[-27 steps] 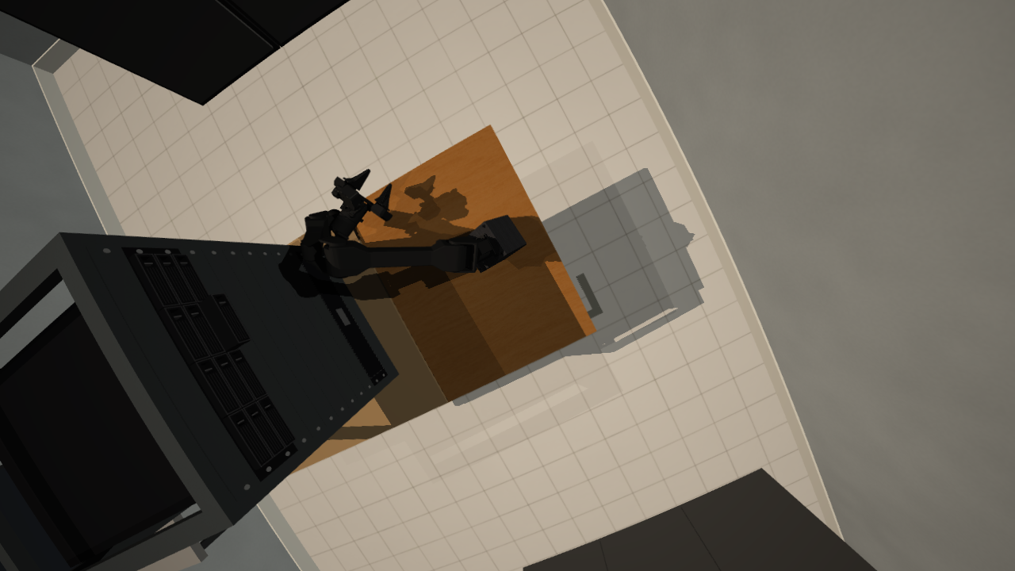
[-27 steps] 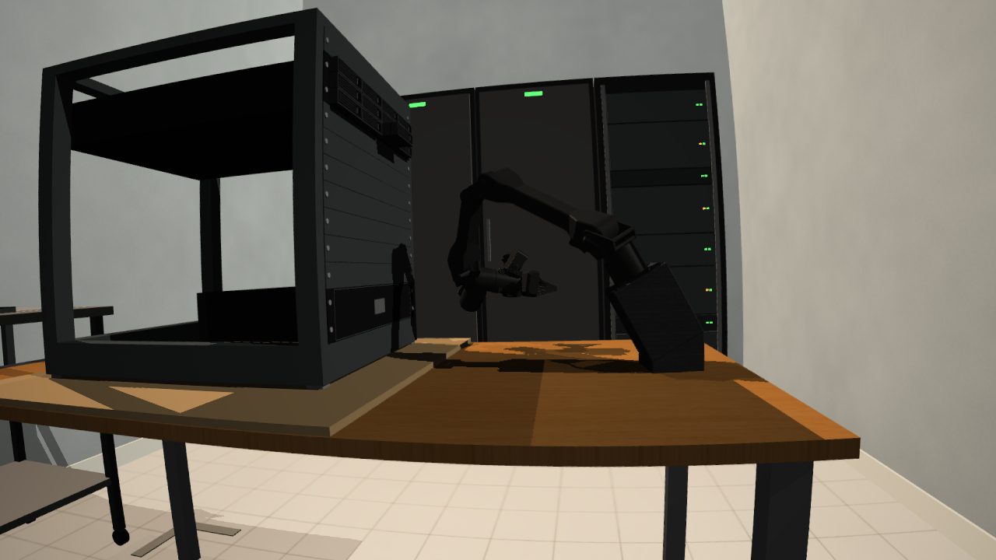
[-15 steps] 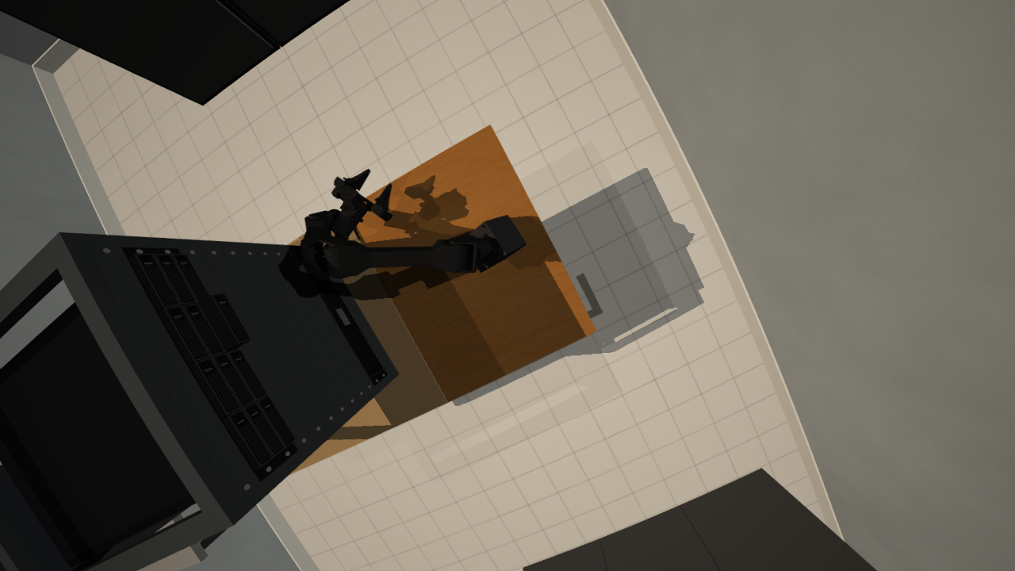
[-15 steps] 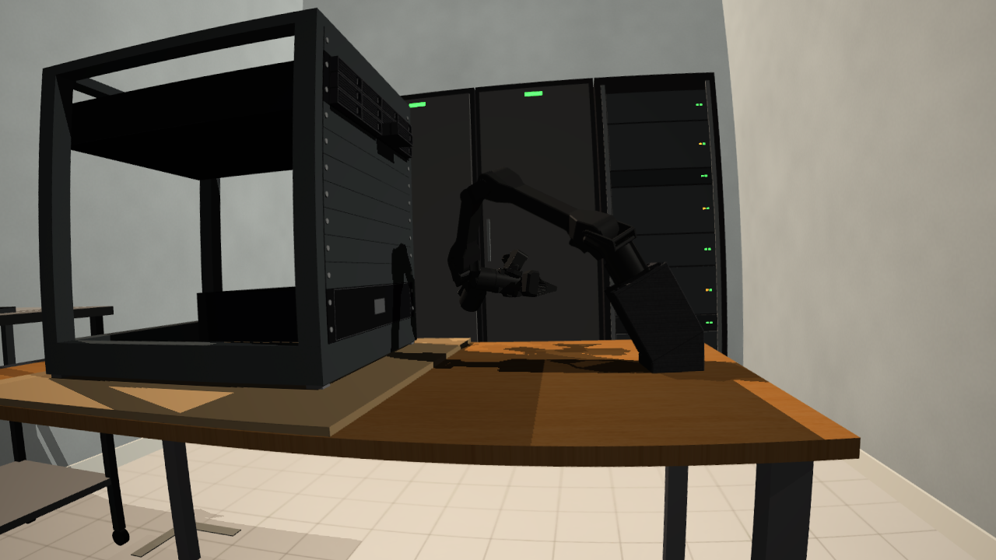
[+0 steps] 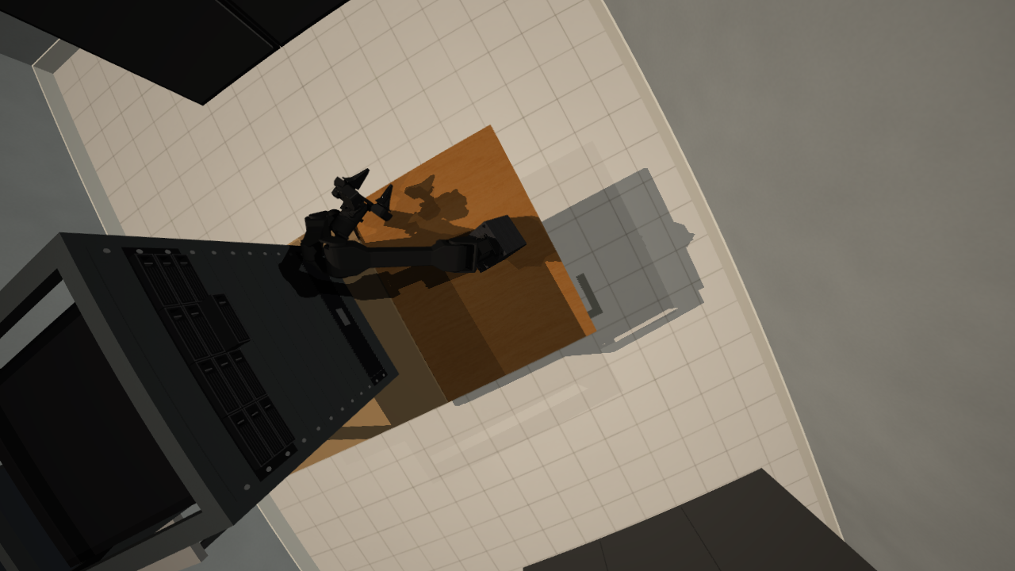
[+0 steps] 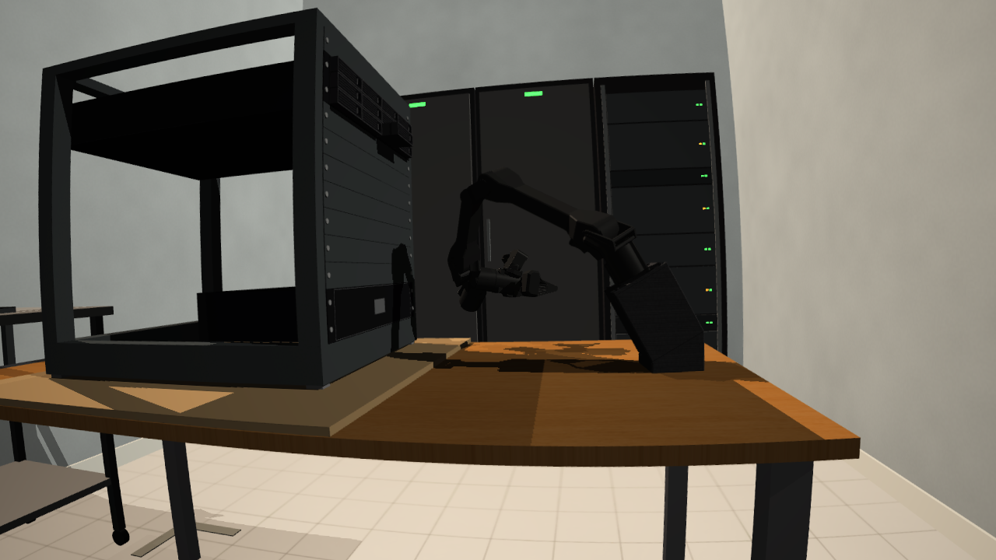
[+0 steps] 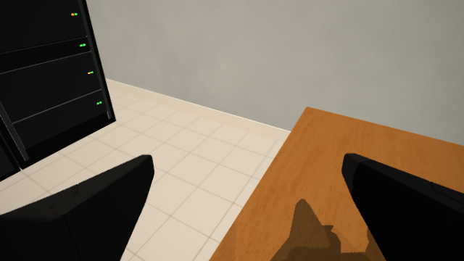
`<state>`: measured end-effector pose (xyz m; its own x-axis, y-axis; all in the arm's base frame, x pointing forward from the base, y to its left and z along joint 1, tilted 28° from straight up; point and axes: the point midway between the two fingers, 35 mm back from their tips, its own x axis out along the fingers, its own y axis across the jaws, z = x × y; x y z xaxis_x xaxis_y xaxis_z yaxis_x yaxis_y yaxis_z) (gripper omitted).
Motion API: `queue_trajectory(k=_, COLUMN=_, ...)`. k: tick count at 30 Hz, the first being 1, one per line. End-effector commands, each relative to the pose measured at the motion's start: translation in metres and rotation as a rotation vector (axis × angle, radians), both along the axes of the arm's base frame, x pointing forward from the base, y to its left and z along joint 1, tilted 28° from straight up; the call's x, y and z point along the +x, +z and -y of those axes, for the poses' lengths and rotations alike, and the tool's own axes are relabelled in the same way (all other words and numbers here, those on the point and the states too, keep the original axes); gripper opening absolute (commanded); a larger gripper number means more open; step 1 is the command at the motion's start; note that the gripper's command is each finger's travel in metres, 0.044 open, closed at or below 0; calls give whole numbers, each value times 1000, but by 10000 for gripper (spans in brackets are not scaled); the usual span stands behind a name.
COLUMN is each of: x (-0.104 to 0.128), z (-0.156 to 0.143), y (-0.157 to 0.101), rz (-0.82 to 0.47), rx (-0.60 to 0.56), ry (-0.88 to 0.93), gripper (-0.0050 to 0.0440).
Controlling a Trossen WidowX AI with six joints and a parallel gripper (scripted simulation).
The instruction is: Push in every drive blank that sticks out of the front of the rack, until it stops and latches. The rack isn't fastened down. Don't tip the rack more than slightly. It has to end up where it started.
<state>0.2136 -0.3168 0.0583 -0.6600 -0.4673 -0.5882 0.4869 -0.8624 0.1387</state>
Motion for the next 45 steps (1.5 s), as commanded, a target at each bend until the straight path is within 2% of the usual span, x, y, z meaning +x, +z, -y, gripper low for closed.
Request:
queue_trajectory(k=1, x=1, z=1, y=8, rz=18, rx=-15, ry=-1, gripper=440)
queue_trajectory(k=26, x=1, z=2, y=8, rz=30, rx=-11, ry=-1, gripper=440)
queue_trajectory(k=45, x=2, z=5, y=9, rz=98, rx=11, ry=3, gripper=440)
